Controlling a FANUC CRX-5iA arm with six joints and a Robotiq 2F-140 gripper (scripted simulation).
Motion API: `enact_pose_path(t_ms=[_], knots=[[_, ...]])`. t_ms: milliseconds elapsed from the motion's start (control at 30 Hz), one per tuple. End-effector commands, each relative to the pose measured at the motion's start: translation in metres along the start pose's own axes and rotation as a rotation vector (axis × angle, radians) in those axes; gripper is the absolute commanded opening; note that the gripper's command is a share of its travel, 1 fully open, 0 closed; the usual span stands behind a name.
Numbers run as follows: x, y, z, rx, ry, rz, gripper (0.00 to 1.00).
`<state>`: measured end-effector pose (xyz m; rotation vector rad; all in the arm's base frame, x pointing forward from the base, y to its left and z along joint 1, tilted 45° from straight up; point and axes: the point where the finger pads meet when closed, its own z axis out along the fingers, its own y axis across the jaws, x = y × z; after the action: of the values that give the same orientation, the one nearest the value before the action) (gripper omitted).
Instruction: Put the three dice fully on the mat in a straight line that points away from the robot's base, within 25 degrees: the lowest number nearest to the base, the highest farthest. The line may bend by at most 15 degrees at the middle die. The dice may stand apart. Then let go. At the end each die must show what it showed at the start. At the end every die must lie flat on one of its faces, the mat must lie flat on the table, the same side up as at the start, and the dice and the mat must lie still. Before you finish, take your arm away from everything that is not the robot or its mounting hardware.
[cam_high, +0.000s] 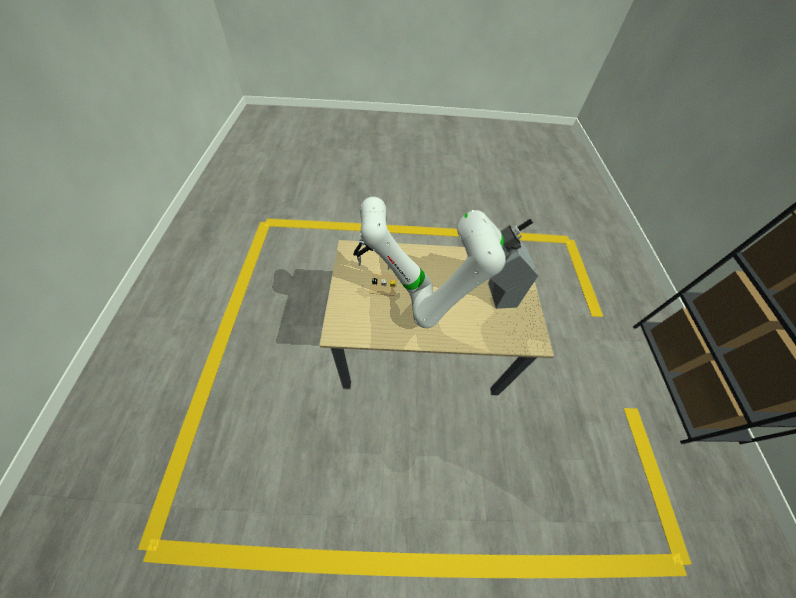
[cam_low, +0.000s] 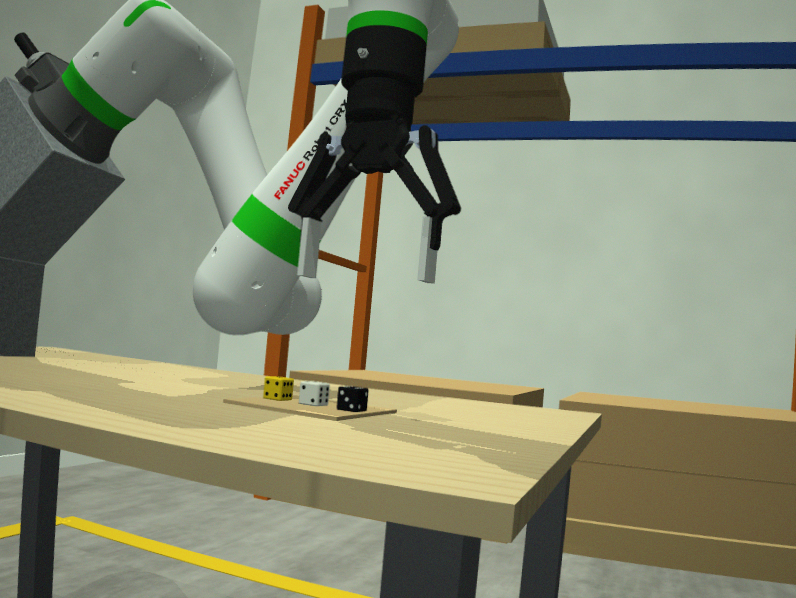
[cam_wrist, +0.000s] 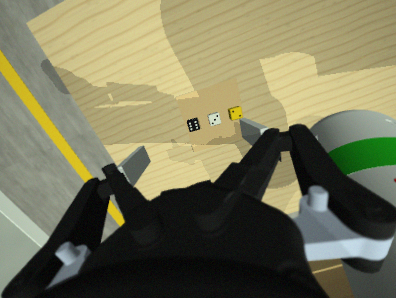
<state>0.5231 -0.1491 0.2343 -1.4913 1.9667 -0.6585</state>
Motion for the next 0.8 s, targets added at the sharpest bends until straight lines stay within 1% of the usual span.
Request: enact_pose_path(t_ms=[0, 167, 300, 767], knots=[[0.000, 0.000, -0.015, 0.000, 0.000, 0.000, 1.00], [0.000, 0.000, -0.034, 0.000, 0.000, 0.000, 1.00], [0.000, 0.000, -0.043, 0.000, 0.000, 0.000, 1.00], [0.000, 0.000, -0.045, 0.000, 0.000, 0.000, 1.00]])
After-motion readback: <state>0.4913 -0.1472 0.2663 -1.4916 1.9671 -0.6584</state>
